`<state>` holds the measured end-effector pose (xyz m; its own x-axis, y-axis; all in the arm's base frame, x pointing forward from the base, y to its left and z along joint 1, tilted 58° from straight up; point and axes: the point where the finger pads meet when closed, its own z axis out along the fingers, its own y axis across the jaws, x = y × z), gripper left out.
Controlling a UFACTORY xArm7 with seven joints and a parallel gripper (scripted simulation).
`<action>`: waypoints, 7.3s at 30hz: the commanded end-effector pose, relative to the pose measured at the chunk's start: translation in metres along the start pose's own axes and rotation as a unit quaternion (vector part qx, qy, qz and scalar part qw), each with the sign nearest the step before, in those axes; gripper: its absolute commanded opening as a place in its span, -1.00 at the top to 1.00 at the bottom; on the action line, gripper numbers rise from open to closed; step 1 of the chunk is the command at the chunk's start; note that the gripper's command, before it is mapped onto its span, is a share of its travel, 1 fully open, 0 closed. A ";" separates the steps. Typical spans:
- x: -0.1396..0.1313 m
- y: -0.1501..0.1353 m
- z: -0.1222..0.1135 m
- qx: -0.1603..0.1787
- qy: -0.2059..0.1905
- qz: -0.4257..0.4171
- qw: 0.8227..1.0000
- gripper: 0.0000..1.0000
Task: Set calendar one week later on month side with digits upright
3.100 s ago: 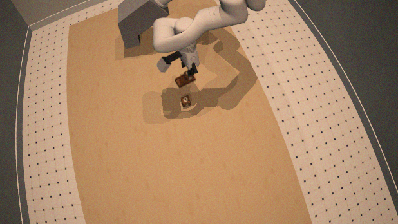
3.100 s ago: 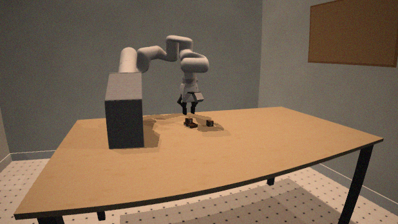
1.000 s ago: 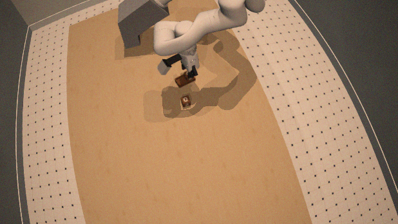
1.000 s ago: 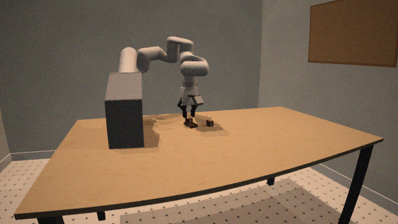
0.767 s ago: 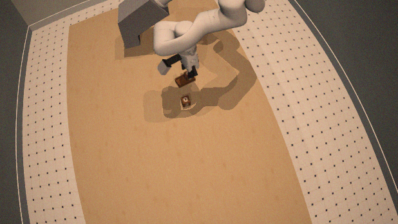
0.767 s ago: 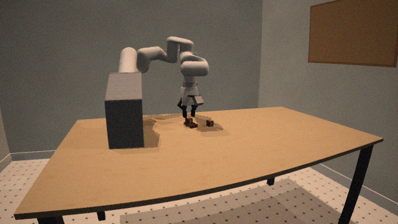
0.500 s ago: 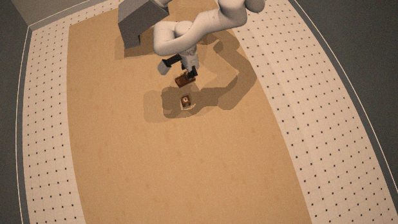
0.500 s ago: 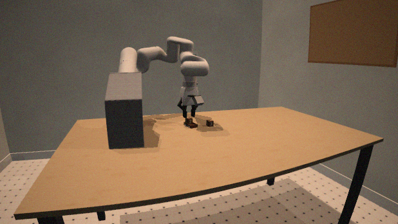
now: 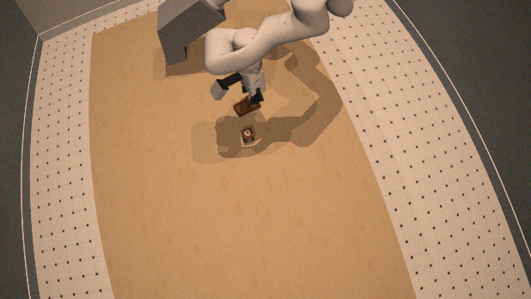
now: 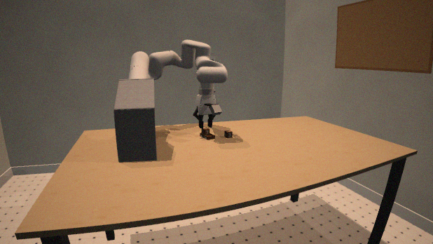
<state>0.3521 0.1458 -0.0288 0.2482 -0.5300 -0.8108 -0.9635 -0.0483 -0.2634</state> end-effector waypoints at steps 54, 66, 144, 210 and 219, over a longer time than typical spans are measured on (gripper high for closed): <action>0.001 -0.001 0.027 0.001 0.001 0.000 1.000 0.01; 0.001 -0.001 0.027 0.001 0.001 0.000 1.000 0.01; 0.001 -0.001 -0.073 0.001 0.001 0.000 1.000 0.43; 0.116 -0.002 -0.066 -0.002 0.001 -0.653 0.757 0.43; 0.126 -0.001 -0.064 0.000 0.002 -0.706 0.708 0.43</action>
<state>0.3768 0.0286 -0.0932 0.9800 0.0138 0.1987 0.1750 -0.5361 -0.8258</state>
